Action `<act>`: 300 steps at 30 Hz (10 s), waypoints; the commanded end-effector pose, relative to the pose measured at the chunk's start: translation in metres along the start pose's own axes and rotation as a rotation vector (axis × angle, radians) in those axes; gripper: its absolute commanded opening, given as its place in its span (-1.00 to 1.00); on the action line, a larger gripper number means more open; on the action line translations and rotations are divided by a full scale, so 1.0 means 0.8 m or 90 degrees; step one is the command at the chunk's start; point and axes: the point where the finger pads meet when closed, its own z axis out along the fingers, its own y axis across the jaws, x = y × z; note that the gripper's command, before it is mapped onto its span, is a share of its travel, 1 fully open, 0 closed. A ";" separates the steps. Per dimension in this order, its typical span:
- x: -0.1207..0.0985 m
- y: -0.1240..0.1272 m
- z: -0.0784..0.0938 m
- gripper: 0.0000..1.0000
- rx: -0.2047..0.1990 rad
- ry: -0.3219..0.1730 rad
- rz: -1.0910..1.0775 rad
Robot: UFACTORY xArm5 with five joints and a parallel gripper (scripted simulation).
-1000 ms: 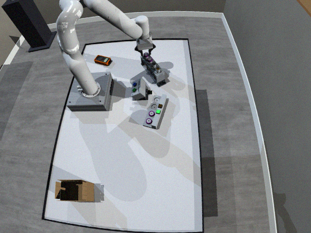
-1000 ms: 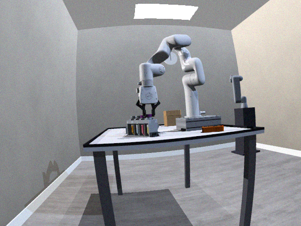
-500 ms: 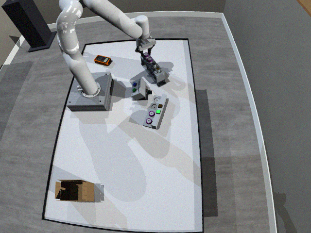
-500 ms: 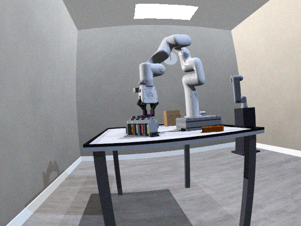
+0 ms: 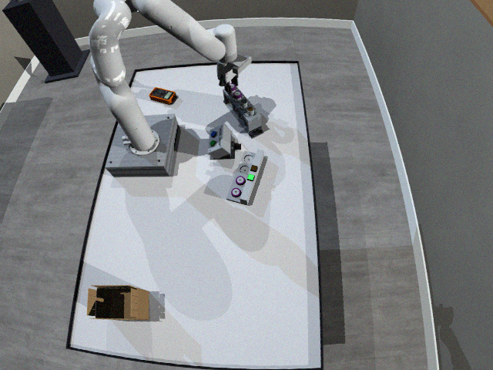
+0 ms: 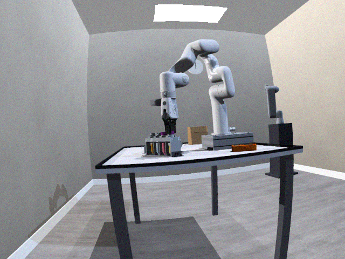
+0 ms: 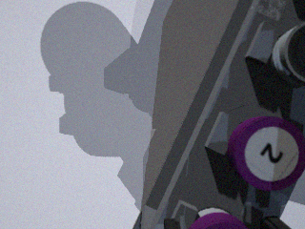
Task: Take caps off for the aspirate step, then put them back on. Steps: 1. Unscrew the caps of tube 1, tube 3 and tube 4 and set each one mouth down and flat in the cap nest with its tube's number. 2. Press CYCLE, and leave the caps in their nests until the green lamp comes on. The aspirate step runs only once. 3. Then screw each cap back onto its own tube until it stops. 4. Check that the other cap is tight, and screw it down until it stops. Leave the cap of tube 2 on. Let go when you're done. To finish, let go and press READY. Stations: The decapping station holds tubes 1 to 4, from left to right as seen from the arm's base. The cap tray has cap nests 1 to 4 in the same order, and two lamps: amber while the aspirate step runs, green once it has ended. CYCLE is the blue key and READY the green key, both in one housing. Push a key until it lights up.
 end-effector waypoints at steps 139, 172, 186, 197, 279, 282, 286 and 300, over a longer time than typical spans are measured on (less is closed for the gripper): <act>0.001 -0.001 -0.001 -1.00 0.003 0.000 -0.215; 0.001 -0.001 0.000 -1.00 0.002 -0.002 0.343; 0.001 -0.001 0.001 -1.00 0.002 -0.002 0.677; 0.001 -0.001 0.001 -1.00 0.002 -0.002 0.785; 0.001 -0.001 0.001 -1.00 0.002 -0.001 -0.024; 0.001 -0.001 0.001 -1.00 0.002 -0.001 0.059; 0.001 -0.001 0.001 -1.00 0.002 -0.001 0.157; 0.001 -0.001 0.001 -1.00 0.002 -0.002 0.493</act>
